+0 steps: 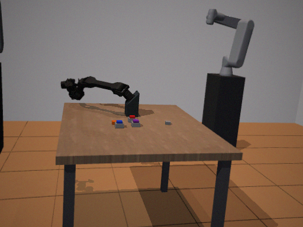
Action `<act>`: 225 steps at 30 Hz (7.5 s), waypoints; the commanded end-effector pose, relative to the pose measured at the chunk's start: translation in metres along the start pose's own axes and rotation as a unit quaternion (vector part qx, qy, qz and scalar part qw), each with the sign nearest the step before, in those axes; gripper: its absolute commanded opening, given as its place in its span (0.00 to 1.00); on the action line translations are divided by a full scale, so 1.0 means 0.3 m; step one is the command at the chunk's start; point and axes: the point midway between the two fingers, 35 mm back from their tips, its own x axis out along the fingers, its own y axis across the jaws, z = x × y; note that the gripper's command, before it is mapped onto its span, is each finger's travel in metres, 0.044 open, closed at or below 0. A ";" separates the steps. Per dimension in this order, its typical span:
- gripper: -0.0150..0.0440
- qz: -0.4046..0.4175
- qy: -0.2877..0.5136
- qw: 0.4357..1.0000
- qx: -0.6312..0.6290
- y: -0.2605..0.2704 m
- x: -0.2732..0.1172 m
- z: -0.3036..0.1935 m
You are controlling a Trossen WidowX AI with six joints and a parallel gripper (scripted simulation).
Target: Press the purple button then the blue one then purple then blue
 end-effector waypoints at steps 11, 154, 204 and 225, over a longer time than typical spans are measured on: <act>0.93 0.191 0.172 0.957 0.131 0.610 -0.550 0.138; 0.29 0.879 -0.018 0.008 -0.477 -1.376 -2.536 1.223; 0.29 0.879 -0.017 0.008 -0.476 -1.038 -2.504 1.435; 0.29 0.879 -0.018 0.009 -0.476 -1.030 -2.582 1.309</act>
